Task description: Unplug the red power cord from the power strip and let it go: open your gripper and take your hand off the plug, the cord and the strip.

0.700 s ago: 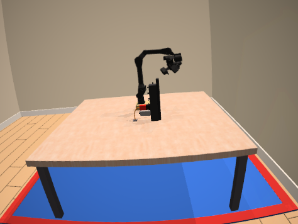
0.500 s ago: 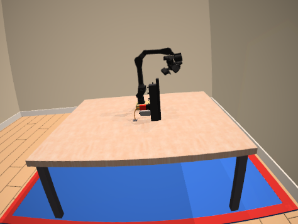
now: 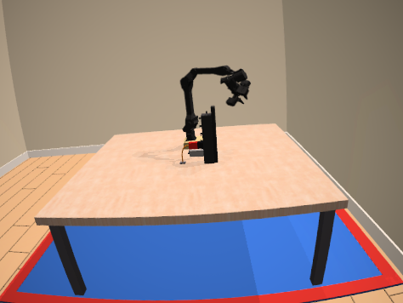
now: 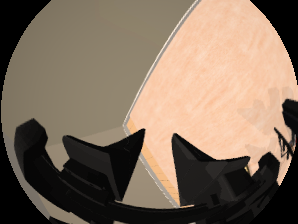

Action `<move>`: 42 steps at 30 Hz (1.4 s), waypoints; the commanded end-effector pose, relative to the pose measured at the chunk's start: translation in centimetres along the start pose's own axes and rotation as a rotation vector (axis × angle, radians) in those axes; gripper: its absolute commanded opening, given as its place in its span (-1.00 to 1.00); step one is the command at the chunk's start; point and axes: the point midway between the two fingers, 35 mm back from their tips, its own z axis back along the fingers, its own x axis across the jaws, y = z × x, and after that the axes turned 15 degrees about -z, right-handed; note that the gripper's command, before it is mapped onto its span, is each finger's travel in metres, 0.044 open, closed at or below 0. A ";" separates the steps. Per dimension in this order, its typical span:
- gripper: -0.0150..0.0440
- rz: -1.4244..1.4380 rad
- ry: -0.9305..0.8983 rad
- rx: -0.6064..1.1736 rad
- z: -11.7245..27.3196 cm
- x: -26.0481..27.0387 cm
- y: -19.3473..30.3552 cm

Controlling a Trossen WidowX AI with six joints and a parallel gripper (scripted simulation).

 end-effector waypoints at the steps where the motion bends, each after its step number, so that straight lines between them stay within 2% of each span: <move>1: 0.05 0.072 -0.030 -0.106 1.3 -0.1 -2.9; 14: 0.05 0.288 -0.050 -0.527 8.1 -1.5 -13.2; 25: 0.05 0.373 0.045 -0.898 16.7 -5.0 -20.2; 35: 0.05 0.031 0.138 -1.084 23.6 -14.9 -24.1; 42: 0.05 -0.231 0.172 -1.108 25.5 -22.3 -24.6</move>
